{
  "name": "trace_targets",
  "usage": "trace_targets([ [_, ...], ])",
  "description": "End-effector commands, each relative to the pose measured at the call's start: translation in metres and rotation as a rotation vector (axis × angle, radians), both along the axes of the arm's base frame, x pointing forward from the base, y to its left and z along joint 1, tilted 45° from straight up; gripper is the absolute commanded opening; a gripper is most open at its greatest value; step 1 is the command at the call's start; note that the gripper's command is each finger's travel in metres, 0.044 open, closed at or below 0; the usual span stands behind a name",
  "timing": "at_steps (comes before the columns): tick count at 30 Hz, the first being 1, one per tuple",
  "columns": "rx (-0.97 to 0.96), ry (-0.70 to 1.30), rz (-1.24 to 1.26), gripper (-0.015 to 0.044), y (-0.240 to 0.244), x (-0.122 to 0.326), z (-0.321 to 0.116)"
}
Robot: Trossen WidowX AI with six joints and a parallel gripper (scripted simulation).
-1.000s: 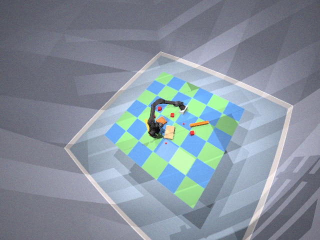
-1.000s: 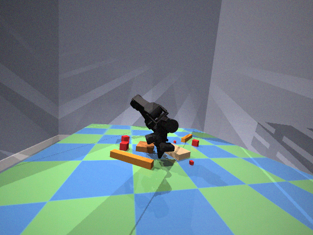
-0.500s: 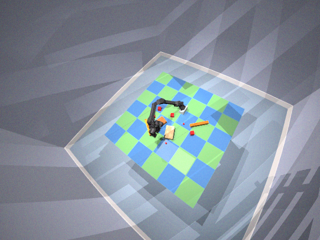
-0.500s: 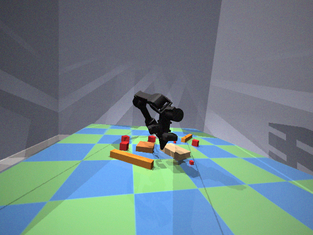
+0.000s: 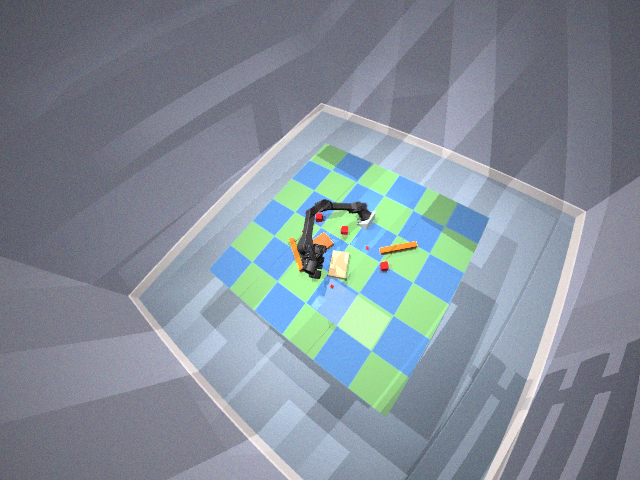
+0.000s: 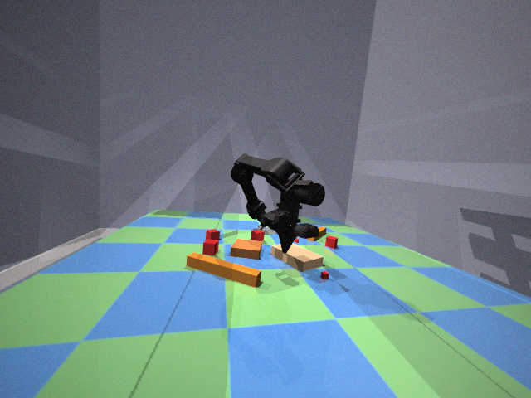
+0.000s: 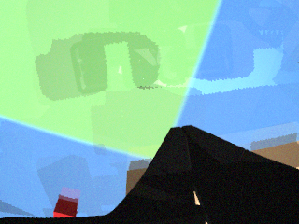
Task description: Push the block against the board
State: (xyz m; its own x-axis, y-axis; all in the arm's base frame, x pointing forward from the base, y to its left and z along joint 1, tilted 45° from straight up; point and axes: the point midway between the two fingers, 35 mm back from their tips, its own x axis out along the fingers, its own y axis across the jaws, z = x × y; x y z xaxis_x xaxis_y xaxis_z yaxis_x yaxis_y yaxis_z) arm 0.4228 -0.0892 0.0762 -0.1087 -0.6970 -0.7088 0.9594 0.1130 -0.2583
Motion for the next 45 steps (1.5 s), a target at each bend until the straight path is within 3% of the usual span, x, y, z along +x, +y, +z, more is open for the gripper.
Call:
trace_targets([
  [1, 0.023, 0.104, 0.108, 0.0, 0.011, 0.005, -0.009],
  [45, 0.185, 1.092, 1.113, 0.0, 0.107, 0.023, -0.103],
])
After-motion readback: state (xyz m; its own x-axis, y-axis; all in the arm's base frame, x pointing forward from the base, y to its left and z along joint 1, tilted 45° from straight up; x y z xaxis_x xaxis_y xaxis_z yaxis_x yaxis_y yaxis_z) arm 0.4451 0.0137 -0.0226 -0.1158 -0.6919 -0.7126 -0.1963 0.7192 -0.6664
